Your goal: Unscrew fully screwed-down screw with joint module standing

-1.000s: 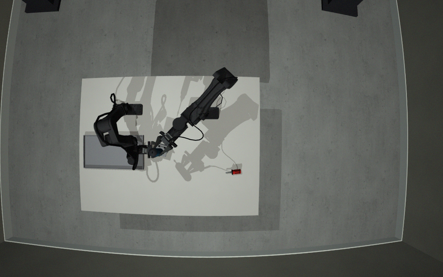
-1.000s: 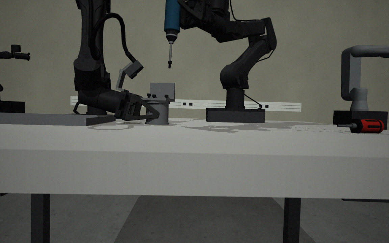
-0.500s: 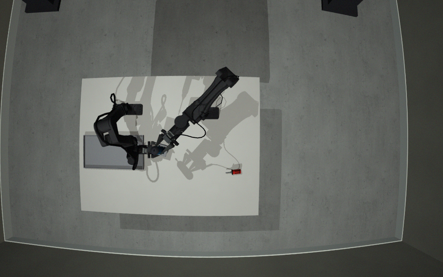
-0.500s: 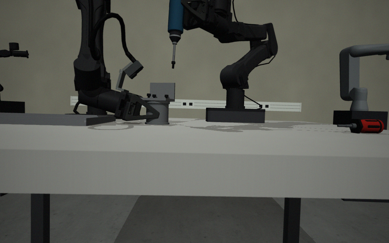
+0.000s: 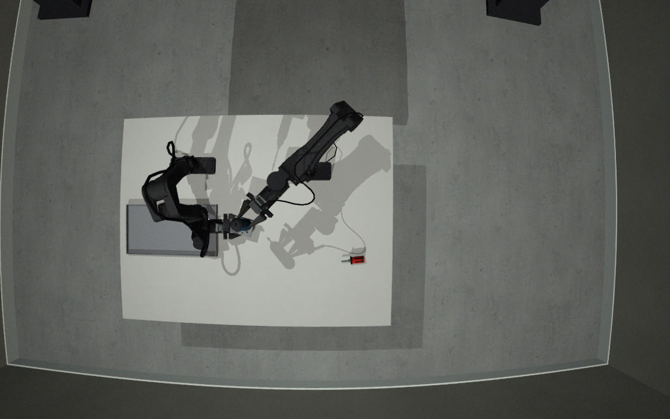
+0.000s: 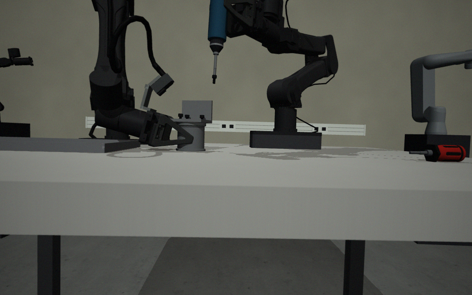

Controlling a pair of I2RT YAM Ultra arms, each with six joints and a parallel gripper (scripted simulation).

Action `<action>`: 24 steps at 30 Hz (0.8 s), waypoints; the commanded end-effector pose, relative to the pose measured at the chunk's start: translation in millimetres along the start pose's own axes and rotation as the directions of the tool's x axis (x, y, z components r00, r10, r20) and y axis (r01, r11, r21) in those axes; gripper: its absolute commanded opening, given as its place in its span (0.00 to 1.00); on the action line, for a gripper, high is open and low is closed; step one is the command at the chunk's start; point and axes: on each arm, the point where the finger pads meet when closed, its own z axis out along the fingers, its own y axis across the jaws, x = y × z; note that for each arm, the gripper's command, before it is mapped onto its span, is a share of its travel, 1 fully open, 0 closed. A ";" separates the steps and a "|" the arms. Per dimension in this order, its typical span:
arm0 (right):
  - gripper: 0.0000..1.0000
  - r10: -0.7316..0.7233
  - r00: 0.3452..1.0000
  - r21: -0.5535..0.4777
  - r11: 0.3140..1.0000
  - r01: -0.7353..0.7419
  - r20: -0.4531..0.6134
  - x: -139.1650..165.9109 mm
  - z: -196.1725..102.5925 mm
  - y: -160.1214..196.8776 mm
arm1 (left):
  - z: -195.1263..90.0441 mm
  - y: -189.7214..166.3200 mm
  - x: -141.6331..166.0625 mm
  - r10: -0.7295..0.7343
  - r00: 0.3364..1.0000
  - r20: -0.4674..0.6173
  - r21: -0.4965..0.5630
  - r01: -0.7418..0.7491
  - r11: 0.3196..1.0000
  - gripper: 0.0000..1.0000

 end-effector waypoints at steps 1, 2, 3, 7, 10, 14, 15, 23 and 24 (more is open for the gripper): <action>0.59 -0.019 1.000 -0.020 1.000 0.019 0.014 -6.7 2.3 4.2 | -10.8 3.0 -34.7 0.009 0.994 0.112 -0.011 -0.008 1.000 0.42; 0.59 -0.019 1.000 -0.020 1.000 0.019 0.014 -6.7 2.3 4.2 | -12.3 3.0 -35.9 0.009 0.993 0.115 -0.011 -0.008 1.000 0.42; 0.59 -0.019 1.000 -0.020 1.000 0.019 0.014 -6.7 2.3 4.2 | -13.4 3.0 -35.0 0.009 0.994 0.113 -0.011 -0.008 1.000 0.42; 0.59 -0.019 1.000 -0.020 1.000 0.019 0.014 -6.7 2.3 4.2 | -15.9 2.9 -33.9 0.009 0.994 0.110 -0.011 -0.008 1.000 0.42; 0.59 -0.019 1.000 -0.020 1.000 0.019 0.014 -6.7 2.3 4.2 | -16.0 2.9 -34.0 0.009 0.994 0.110 -0.011 -0.008 1.000 0.42; 0.59 -0.019 1.000 -0.020 1.000 0.019 0.014 -6.7 2.3 4.2 | -17.5 2.8 -33.3 0.009 0.994 0.109 -0.010 -0.008 1.000 0.42; 0.59 -0.019 1.000 -0.020 1.000 0.019 0.014 -6.7 2.3 4.2 | -17.9 2.7 -33.2 0.009 0.994 0.109 -0.010 -0.008 1.000 0.42; 0.59 -0.019 1.000 -0.020 1.000 0.019 0.014 -6.7 2.3 4.2 | -20.9 2.7 -33.1 0.009 0.994 0.108 -0.009 -0.008 1.000 0.42; 0.59 -0.019 1.000 -0.020 1.000 0.019 0.014 -6.7 2.3 4.2 | -20.9 2.7 -33.1 0.009 0.994 0.108 -0.009 -0.008 1.000 0.42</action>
